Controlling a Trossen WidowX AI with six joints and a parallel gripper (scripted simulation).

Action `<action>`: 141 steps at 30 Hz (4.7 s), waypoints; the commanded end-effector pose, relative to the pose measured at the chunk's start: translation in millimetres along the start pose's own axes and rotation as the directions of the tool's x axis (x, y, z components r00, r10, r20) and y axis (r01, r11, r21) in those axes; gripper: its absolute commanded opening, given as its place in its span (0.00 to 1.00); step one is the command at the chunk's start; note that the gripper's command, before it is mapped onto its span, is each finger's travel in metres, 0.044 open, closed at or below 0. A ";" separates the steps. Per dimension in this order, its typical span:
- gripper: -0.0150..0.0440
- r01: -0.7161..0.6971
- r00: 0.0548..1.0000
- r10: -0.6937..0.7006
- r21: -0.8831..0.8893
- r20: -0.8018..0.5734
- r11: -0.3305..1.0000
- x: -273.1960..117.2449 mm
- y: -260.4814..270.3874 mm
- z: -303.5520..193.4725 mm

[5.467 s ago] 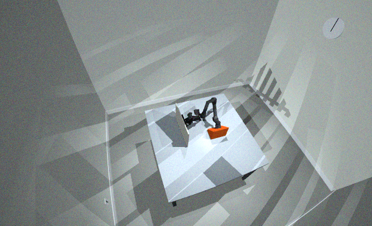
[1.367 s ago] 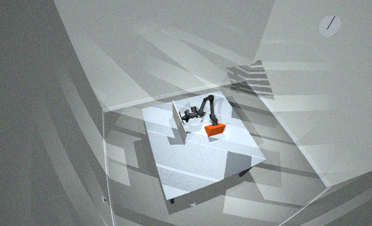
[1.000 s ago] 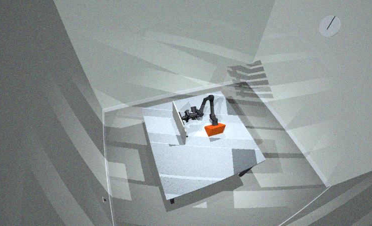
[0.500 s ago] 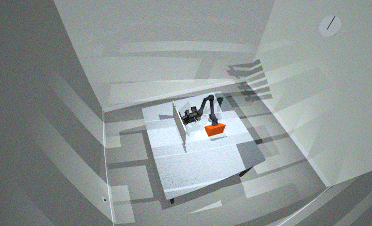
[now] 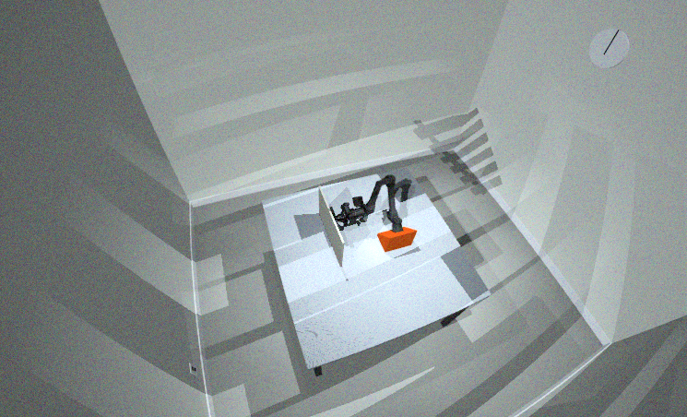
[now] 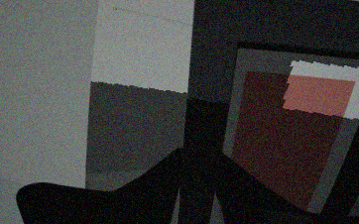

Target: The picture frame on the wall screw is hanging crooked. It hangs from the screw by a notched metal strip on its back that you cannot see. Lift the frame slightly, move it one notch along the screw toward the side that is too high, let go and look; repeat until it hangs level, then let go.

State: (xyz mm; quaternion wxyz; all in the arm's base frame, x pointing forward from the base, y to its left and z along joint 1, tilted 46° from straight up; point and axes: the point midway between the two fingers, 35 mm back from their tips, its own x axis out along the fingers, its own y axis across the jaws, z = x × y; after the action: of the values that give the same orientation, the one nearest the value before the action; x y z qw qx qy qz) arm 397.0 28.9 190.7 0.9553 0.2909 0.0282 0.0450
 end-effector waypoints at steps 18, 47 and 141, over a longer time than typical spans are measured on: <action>0.25 -0.023 1.000 0.023 0.002 0.004 1.000 -0.3 6.2 2.9; 0.25 -0.023 1.000 0.023 0.002 0.004 1.000 -0.3 6.9 8.8; 0.25 -0.024 1.000 0.024 0.120 0.001 0.993 0.0 -5.3 9.9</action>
State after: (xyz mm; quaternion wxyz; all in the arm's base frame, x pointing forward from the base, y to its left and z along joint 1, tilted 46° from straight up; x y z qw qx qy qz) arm 398.1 19.2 196.1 0.9381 0.3409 0.0276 0.0544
